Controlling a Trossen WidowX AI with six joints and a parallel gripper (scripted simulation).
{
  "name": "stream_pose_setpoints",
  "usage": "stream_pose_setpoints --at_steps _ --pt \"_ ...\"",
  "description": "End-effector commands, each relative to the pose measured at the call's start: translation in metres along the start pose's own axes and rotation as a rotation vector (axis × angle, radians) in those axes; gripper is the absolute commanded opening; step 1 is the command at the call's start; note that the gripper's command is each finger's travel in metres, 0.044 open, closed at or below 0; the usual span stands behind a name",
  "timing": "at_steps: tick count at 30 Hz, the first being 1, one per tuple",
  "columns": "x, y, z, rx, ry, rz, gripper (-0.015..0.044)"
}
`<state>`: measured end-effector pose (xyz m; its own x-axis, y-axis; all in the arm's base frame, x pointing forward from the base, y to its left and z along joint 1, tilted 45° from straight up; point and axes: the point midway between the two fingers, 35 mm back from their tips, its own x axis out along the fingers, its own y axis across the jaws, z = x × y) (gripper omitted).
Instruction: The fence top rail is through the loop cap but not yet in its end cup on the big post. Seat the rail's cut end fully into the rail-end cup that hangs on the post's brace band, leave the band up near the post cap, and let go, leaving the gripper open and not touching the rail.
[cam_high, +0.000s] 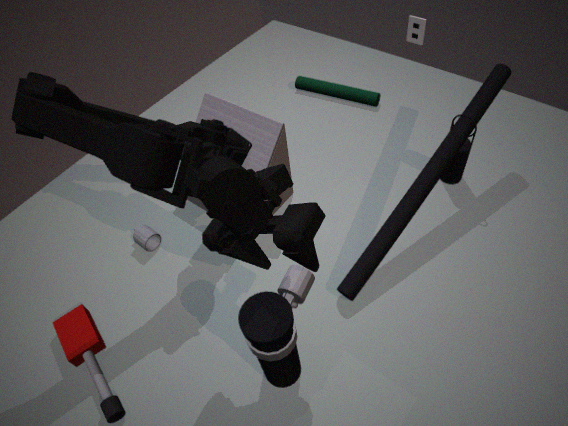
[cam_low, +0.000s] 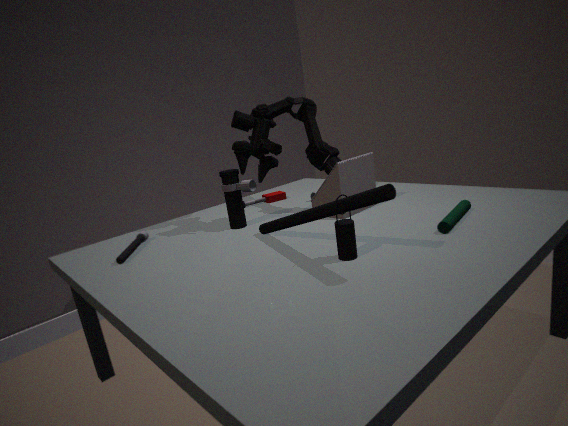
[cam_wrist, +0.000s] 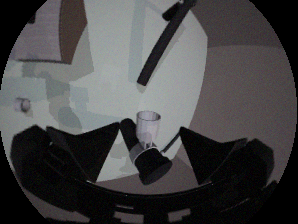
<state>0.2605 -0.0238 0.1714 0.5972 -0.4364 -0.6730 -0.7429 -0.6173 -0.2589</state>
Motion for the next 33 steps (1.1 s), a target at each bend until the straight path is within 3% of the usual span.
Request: stream_pose_setpoints --at_steps 1,33 --pt "0.008 0.001 0.002 -0.005 -0.005 0.004 0.0440" --pt "0.059 0.003 0.001 -0.006 0.001 0.002 0.0440"
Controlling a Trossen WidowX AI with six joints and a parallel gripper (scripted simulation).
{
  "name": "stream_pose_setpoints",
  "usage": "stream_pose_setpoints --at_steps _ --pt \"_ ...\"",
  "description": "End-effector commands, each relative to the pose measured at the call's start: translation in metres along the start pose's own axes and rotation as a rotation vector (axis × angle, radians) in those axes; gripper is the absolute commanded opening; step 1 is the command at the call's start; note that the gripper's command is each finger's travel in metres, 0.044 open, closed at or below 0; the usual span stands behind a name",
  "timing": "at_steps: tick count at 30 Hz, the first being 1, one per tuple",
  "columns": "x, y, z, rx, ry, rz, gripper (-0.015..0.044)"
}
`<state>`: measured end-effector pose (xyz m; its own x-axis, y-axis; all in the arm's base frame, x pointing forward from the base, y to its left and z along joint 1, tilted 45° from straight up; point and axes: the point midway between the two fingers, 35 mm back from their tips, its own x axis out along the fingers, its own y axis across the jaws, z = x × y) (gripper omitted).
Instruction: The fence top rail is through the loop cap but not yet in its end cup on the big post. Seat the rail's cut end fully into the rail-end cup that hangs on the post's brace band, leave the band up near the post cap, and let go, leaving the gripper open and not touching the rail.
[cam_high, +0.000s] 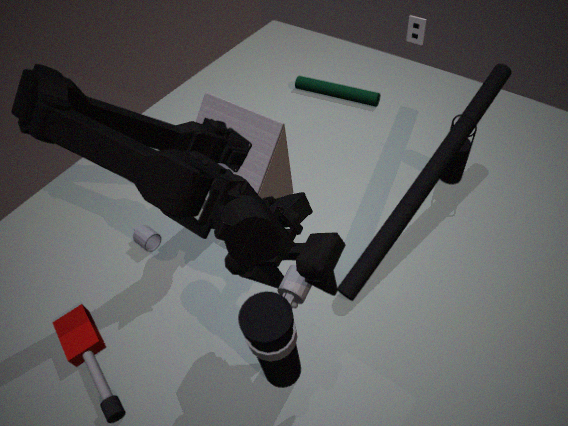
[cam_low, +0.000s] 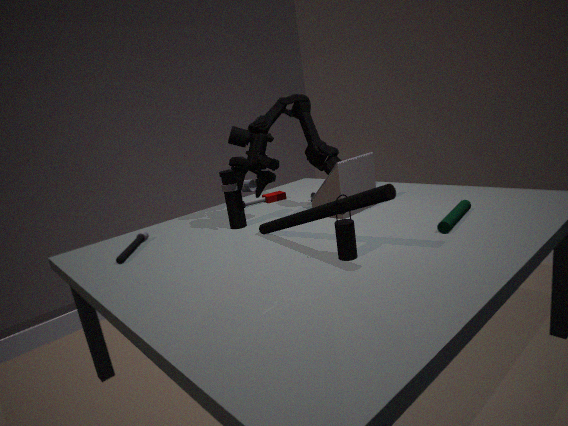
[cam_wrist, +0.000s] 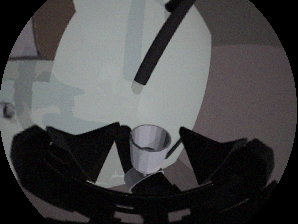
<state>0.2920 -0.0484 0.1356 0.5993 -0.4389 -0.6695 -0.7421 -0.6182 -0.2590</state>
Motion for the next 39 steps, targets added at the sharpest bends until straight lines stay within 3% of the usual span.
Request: stream_pose_setpoints --at_steps 1,14,17,20,39 --pt "0.006 0.002 0.002 -0.006 -0.004 0.003 0.0440" --pt "0.006 0.002 0.002 -0.006 -0.004 0.003 0.0099" --pt "0.006 0.002 0.002 -0.006 -0.004 0.003 0.0079" --pt "0.007 0.000 0.002 0.014 0.007 0.002 0.0000" --pt "0.013 -0.011 0.001 0.134 0.076 0.002 0.0000"
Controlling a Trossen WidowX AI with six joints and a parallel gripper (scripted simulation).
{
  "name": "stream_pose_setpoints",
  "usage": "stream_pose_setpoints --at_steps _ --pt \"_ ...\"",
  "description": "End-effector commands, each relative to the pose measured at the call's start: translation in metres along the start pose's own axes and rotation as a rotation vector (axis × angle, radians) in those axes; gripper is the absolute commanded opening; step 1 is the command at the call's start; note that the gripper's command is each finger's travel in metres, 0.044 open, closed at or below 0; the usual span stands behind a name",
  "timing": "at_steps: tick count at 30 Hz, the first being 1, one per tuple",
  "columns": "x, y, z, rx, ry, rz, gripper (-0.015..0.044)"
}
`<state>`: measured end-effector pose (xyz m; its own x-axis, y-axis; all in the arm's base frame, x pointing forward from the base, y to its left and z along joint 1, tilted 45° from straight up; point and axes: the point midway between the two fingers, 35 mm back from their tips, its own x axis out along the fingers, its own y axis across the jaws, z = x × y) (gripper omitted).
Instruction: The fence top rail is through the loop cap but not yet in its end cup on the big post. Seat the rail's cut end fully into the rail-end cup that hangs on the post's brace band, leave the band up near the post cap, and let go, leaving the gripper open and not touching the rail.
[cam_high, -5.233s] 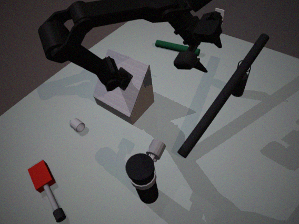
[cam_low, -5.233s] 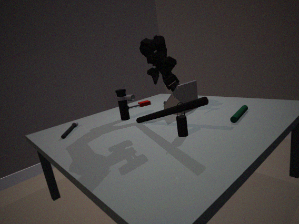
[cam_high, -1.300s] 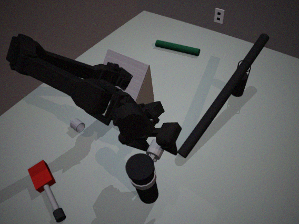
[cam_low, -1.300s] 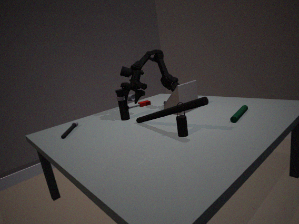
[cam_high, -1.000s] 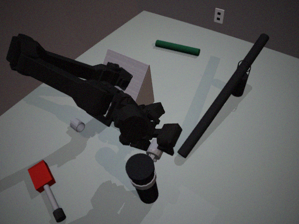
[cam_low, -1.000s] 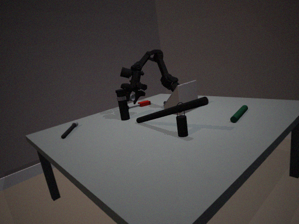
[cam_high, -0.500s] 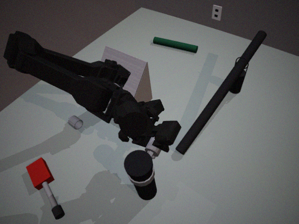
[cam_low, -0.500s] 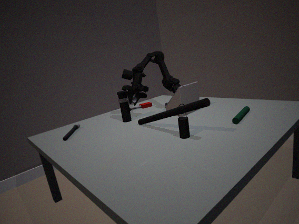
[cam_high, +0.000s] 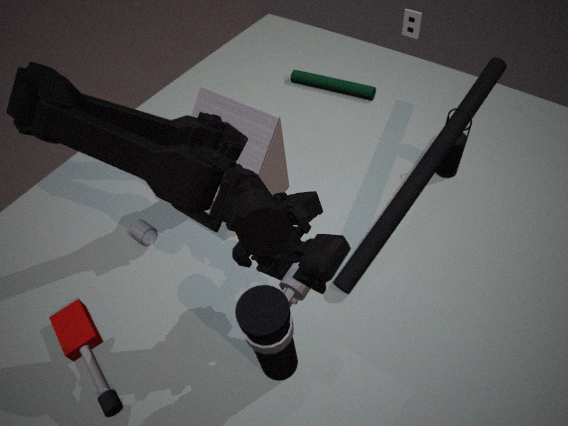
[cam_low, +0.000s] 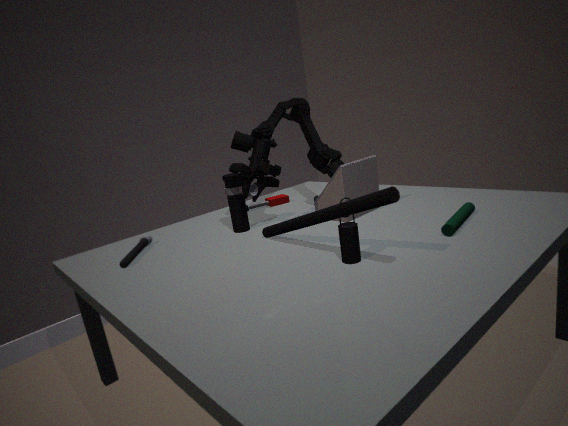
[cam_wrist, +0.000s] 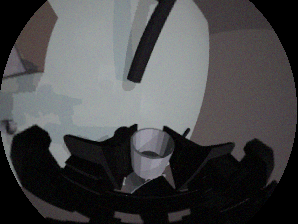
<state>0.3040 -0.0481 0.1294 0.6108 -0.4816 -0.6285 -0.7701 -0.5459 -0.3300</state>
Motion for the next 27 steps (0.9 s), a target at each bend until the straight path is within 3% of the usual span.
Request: stream_pose_setpoints --at_steps 1,27 --pt "0.002 -0.003 0.000 0.033 0.018 -0.002 0.0000" --pt "0.009 -0.015 -0.001 0.161 0.091 -0.002 0.0000"
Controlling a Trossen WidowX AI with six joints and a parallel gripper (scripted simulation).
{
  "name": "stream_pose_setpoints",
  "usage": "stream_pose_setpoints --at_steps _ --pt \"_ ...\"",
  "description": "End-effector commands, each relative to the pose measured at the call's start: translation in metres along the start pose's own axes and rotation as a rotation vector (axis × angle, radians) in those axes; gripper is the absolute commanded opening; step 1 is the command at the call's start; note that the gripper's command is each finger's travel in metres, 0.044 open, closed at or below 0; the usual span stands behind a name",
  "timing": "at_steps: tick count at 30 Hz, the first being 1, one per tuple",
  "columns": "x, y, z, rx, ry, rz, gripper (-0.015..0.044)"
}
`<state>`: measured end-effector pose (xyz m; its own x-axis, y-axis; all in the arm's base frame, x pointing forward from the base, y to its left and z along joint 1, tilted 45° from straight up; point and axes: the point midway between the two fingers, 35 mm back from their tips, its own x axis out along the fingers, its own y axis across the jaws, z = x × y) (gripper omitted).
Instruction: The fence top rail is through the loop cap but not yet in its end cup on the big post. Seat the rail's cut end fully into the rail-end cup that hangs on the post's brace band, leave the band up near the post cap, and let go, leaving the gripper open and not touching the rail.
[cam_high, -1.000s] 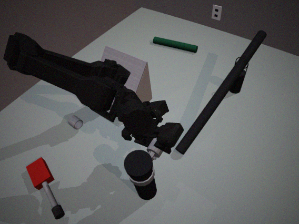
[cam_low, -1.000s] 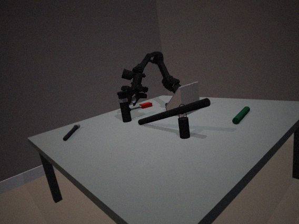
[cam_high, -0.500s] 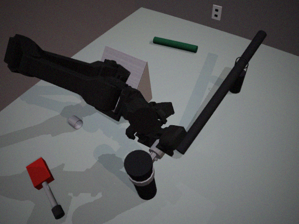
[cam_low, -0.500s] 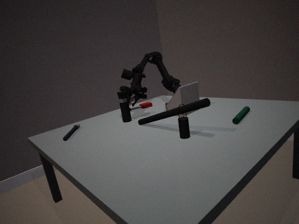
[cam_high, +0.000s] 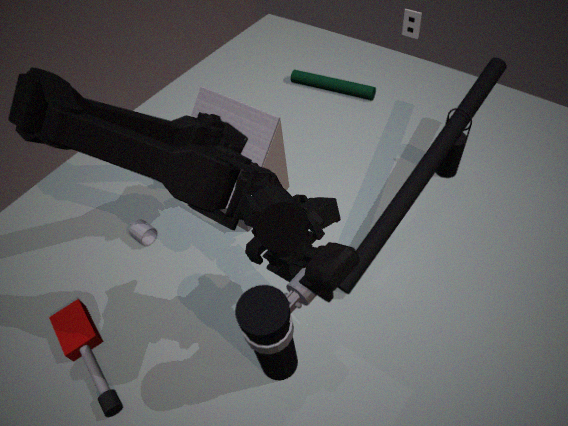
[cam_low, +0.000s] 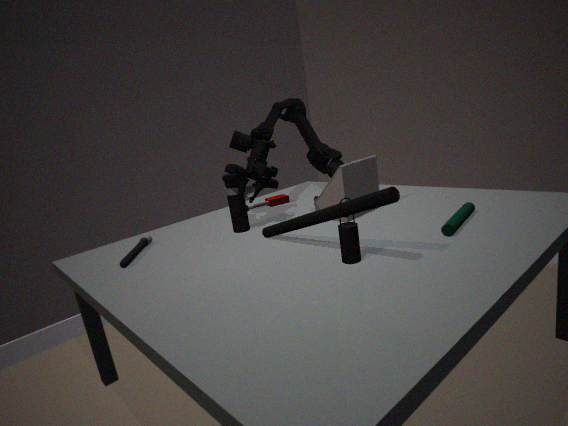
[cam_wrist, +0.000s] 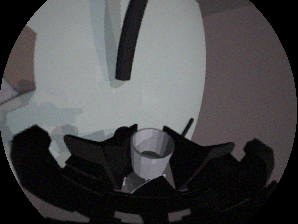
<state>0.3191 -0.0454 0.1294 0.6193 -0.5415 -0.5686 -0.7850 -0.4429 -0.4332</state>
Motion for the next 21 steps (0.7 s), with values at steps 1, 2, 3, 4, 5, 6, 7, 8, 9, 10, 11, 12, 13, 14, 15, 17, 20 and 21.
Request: stream_pose_setpoints --at_steps 1,2,3,4,5,6,7,8,9,10,11,12,13,14,15,17,20,21 --pt "0.0008 -0.0019 0.0001 0.012 0.005 -0.002 0.0000" --pt "0.0006 -0.0016 0.0001 0.010 0.003 -0.002 0.0000" --pt "0.0005 -0.0014 0.0001 0.007 0.002 -0.002 0.0000" --pt "0.0003 -0.0011 0.0001 0.004 0.000 -0.002 0.0000" --pt "0.0002 -0.0008 0.0001 0.001 -0.002 -0.002 0.0000" --pt "0.0000 -0.0005 0.0001 -0.002 -0.004 -0.002 0.0000" --pt "-0.0002 -0.0002 0.0001 -0.005 -0.005 -0.002 0.0000" --pt "-0.0003 0.0001 0.0001 -0.009 -0.007 -0.002 0.0000" --pt "-0.0005 0.0004 0.0001 -0.012 -0.009 -0.002 0.0000" --pt "-0.0007 0.0006 0.0001 -0.015 -0.011 -0.002 0.0000" --pt "-0.0008 0.0008 0.0001 -0.017 -0.012 -0.002 0.0000" --pt "-0.0008 0.0009 0.0001 -0.018 -0.013 -0.002 0.0000" --pt "-0.0008 0.0009 0.0001 -0.018 -0.013 -0.002 0.0000" --pt "-0.0008 0.0009 0.0001 -0.018 -0.013 -0.002 0.0000" --pt "-0.0008 0.0009 0.0001 -0.018 -0.013 -0.002 0.0000" --pt "-0.0006 0.0007 -0.0004 -0.008 -0.007 -0.001 0.0000" --pt "-0.0006 0.0007 -0.0004 -0.008 -0.007 -0.001 0.0000" --pt "-0.0006 0.0007 -0.0004 -0.008 -0.007 -0.001 0.0000"
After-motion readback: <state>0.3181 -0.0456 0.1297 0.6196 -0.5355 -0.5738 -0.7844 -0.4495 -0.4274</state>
